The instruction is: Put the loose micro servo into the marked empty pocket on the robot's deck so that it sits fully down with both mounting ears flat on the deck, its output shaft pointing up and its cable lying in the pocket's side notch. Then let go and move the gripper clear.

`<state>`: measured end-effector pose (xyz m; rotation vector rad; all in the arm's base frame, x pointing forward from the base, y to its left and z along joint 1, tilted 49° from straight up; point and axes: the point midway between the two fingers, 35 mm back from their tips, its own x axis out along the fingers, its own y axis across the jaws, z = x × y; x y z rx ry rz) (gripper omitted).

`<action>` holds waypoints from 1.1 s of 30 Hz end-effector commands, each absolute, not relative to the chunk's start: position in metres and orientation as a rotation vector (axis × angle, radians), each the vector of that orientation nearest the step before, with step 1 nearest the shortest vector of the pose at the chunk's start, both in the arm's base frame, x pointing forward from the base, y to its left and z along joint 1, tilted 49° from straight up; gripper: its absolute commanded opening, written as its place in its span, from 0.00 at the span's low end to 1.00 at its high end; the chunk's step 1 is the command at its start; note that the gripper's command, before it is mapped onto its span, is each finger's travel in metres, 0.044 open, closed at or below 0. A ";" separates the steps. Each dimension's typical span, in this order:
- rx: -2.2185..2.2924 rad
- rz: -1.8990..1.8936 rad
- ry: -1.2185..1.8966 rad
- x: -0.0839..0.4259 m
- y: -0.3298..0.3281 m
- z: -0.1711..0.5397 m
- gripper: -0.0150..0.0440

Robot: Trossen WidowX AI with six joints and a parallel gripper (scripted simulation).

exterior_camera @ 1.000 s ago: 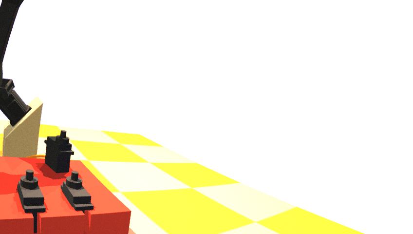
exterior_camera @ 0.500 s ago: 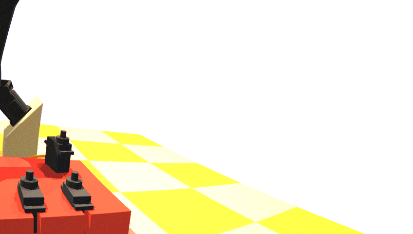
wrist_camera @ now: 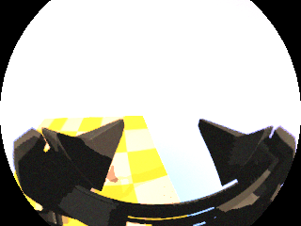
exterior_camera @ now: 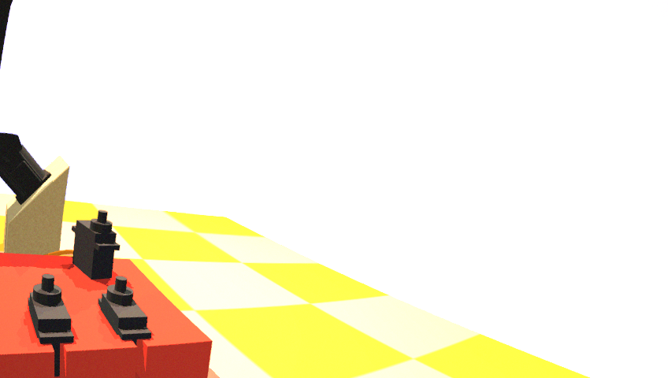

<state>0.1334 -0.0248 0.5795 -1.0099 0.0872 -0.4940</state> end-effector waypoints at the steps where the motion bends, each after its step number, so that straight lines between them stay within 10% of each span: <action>1: -0.899 -0.470 0.072 0.134 -0.048 0.573 1.00; 33: -0.040 -0.194 0.280 0.239 -0.146 0.442 1.00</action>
